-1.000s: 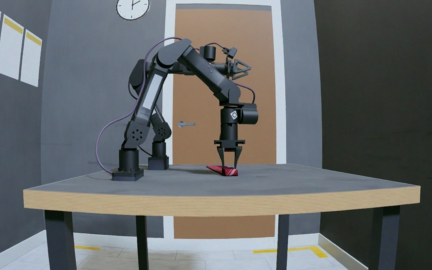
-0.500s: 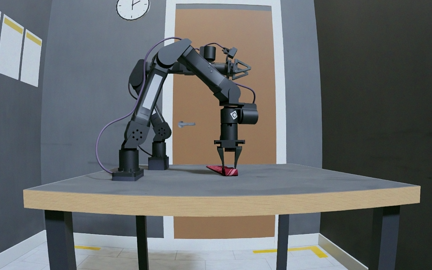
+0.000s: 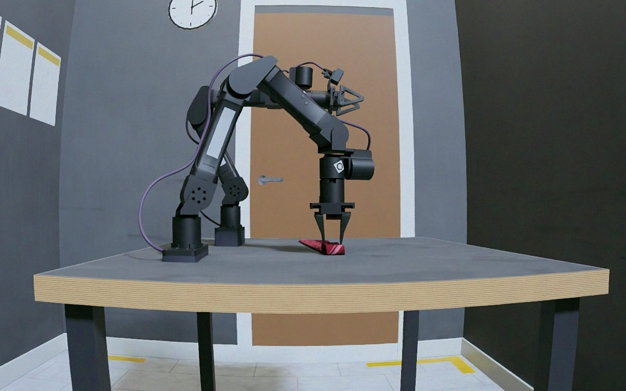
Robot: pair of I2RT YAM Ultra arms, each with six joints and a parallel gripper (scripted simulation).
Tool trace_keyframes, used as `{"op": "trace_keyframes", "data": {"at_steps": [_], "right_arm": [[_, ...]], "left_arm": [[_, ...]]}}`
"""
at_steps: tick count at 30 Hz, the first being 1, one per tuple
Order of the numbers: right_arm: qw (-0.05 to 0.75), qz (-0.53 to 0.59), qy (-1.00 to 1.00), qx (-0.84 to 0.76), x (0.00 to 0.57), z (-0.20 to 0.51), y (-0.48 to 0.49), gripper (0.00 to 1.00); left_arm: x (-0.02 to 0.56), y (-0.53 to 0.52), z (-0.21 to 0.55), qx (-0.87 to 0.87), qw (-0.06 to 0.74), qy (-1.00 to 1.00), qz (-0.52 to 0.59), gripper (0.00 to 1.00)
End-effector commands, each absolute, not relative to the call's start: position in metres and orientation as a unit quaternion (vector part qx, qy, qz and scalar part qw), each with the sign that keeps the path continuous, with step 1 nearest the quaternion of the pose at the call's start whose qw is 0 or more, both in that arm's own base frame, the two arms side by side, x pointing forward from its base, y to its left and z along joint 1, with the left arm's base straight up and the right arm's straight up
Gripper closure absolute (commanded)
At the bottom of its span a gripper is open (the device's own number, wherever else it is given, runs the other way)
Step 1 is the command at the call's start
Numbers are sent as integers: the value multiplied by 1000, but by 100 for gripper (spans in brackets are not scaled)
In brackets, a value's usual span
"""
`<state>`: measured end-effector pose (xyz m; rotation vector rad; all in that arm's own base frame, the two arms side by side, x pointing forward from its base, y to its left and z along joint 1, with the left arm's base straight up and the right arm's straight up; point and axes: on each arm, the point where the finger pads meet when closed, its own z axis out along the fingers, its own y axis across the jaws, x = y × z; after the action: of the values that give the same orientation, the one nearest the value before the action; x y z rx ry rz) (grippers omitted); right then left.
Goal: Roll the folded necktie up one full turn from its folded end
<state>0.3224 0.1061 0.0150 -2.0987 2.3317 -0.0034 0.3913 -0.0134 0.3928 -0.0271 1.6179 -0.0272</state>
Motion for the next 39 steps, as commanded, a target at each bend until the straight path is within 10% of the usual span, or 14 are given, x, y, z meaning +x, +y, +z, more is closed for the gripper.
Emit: {"op": "trace_keyframes", "data": {"at_steps": [1, 39], "right_arm": [[6, 5, 747, -665, 322, 12, 108, 62], [6, 5, 759, -651, 322, 12, 108, 62]], "left_arm": [[390, -14, 414, -13, 707, 707, -20, 0], [390, -14, 414, -13, 707, 707, -20, 0]]}}
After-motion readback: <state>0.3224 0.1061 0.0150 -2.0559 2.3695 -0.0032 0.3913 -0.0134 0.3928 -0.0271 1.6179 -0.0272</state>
